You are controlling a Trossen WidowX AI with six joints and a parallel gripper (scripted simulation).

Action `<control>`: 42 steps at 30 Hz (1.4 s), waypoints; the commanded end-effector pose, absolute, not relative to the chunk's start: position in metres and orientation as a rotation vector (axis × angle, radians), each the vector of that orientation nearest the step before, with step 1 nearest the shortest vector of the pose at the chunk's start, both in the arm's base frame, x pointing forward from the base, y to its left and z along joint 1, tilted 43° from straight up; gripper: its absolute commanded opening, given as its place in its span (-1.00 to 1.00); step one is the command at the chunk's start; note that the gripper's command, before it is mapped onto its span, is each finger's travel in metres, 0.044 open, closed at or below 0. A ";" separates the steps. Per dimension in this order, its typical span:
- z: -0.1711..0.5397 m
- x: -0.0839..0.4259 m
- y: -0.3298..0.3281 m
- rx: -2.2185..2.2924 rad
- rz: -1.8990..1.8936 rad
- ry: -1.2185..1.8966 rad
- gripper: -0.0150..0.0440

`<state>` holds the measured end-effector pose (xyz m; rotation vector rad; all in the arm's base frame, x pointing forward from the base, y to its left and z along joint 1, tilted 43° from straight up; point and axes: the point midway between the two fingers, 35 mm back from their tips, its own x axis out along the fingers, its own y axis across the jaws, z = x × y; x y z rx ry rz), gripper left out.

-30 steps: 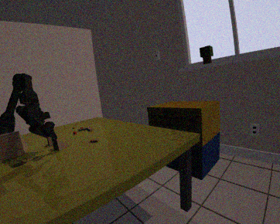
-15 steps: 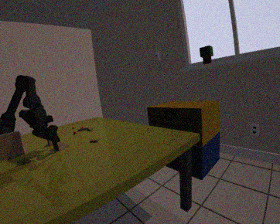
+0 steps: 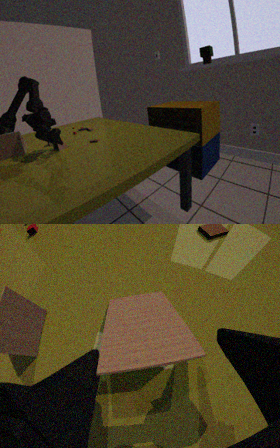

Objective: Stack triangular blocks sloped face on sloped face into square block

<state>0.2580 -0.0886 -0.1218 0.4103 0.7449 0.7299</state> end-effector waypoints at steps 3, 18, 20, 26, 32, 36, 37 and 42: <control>-0.126 0.261 -0.078 0.424 0.735 0.743 1.00; -0.130 0.268 -0.060 0.431 0.747 0.732 0.91; -0.130 0.268 -0.060 0.431 0.747 0.732 0.73; -0.130 0.268 -0.060 0.431 0.747 0.732 0.33; -0.130 0.268 -0.060 0.431 0.747 0.732 0.20; -0.130 0.268 -0.060 0.429 0.747 0.732 -0.16; -0.128 0.268 -0.062 0.427 0.748 0.731 -0.25; -0.128 0.268 -0.062 0.426 0.748 0.731 -0.49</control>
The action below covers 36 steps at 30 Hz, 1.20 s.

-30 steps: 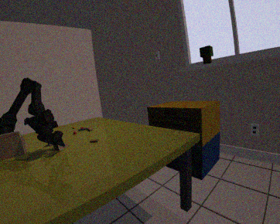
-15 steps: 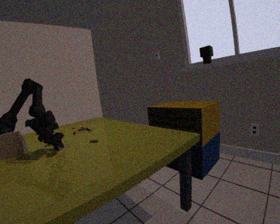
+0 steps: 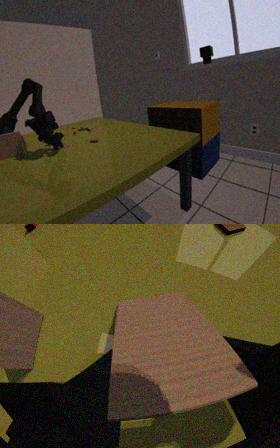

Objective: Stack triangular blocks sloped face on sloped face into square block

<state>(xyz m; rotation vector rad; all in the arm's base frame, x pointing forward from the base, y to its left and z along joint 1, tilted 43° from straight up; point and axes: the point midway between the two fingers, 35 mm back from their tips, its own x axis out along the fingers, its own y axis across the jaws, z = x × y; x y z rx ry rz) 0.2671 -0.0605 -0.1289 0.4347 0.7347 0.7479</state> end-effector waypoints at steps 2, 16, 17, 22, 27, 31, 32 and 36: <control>-0.128 0.268 -0.062 0.426 0.748 0.731 -0.49; -0.113 0.279 -0.067 0.332 0.821 0.997 -0.49; -0.111 0.281 -0.067 0.322 0.827 1.021 -0.49; -0.104 0.288 -0.068 0.271 0.858 1.143 -0.49; -0.098 0.295 -0.069 0.217 0.887 1.265 -0.49; -0.094 0.302 -0.068 0.173 0.909 1.361 -0.49; -0.092 0.303 -0.068 0.162 0.914 1.385 -0.49; -0.088 0.310 -0.066 0.115 0.935 1.482 -0.49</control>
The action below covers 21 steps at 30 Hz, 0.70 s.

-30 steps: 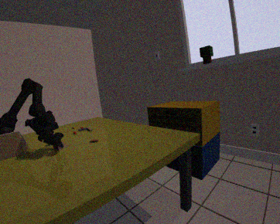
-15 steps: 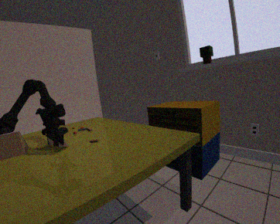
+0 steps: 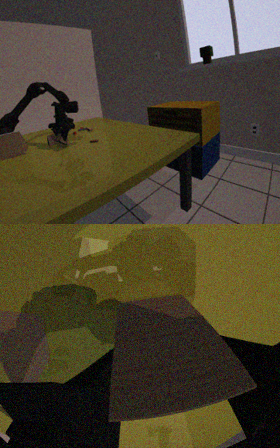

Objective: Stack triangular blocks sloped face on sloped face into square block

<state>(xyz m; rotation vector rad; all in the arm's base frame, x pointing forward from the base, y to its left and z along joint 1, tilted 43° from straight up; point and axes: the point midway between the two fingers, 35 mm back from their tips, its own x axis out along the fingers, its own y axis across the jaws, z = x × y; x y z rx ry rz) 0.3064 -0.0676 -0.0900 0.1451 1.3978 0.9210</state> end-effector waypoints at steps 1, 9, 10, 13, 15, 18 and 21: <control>-0.088 0.312 -0.066 0.103 0.940 1.506 -0.49; -0.081 0.326 -0.061 0.005 0.976 1.697 -0.49; -0.081 0.327 -0.061 -0.007 0.980 1.721 -0.49; -0.079 0.333 -0.058 -0.046 0.992 1.792 -0.49; -0.078 0.336 -0.057 -0.073 0.999 1.839 -0.49; -0.078 0.341 -0.054 -0.113 1.010 1.911 -0.49; -0.076 0.341 -0.054 -0.099 1.009 1.869 -0.40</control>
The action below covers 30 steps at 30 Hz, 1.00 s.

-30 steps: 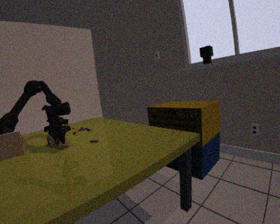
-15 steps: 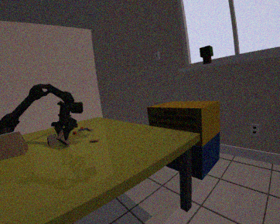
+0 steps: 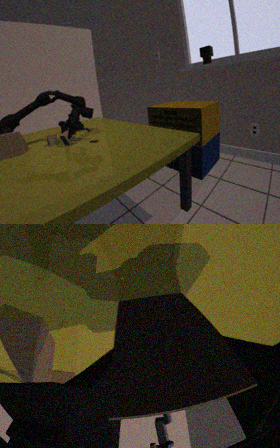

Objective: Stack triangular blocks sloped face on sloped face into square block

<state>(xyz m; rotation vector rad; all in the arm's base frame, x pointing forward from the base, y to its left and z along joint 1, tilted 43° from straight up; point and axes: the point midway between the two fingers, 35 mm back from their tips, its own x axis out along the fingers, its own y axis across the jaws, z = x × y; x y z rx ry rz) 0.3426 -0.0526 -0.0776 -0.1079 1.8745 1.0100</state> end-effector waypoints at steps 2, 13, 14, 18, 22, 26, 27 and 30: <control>-0.076 0.341 -0.054 -0.099 1.009 1.869 -0.22; -0.076 0.341 -0.054 -0.099 1.009 1.869 0.75; -0.076 0.341 -0.054 -0.099 1.009 1.869 0.84; -0.076 0.341 -0.054 -0.099 1.009 1.869 1.00; -0.076 0.341 -0.054 -0.099 1.009 1.869 1.00; -0.076 0.341 -0.054 -0.099 1.009 1.869 1.00; -0.076 0.341 -0.054 -0.099 1.009 1.869 1.00; -0.058 0.342 -0.071 -0.110 0.989 1.852 1.00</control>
